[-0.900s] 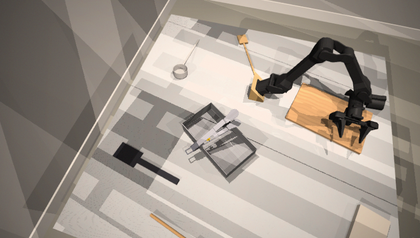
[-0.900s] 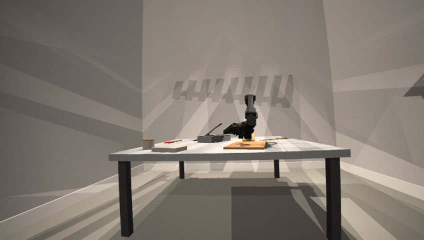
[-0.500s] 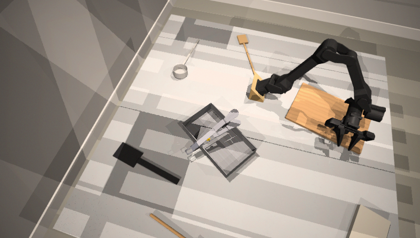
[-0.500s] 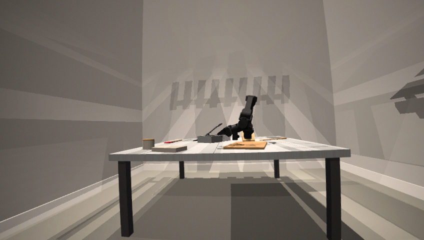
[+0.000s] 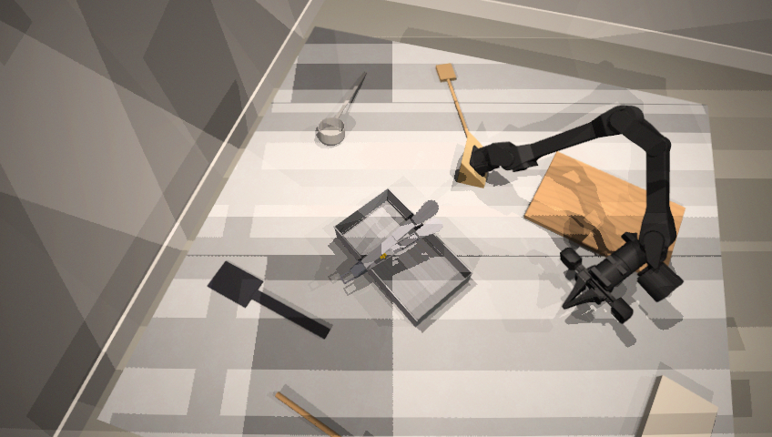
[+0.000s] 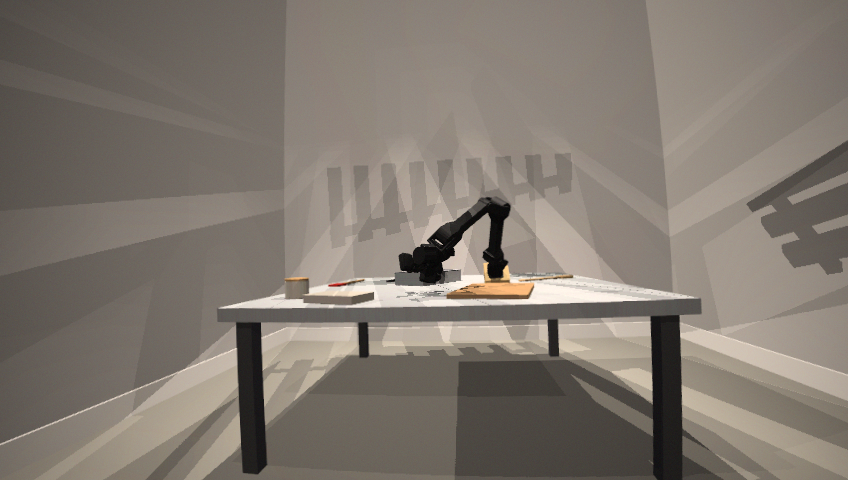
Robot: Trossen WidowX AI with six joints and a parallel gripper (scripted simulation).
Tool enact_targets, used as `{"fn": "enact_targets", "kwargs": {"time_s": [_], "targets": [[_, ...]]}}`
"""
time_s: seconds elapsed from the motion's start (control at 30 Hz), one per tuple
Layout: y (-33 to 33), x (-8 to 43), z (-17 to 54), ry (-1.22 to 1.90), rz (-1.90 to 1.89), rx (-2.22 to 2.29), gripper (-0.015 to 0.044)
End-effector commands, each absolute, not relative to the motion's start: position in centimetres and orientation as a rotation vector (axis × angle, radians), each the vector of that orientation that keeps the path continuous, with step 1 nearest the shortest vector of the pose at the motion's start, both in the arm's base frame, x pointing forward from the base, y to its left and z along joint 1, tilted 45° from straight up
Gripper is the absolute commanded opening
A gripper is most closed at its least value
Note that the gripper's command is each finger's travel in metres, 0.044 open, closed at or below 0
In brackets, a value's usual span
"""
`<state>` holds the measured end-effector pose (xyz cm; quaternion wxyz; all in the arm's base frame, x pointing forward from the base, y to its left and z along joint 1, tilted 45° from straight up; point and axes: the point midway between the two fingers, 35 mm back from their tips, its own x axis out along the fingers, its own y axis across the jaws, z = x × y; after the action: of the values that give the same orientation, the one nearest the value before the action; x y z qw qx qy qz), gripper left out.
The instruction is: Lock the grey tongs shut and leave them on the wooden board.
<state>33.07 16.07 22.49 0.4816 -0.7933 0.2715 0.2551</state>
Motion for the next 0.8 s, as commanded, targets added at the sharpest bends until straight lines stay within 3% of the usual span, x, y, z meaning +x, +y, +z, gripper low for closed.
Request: {"fn": "enact_targets", "kwargs": {"time_s": [0.0, 0.43, 0.77], "targets": [[12.3, 35.3, 19.4, 0.87, 0.644, -1.721, -0.015], [-3.2, 36.5, 8.4, 1.537, 0.496, -0.516, -0.015], [-13.1, 32.8, 3.9, 1.721, 0.174, 0.669, -0.015]]}}
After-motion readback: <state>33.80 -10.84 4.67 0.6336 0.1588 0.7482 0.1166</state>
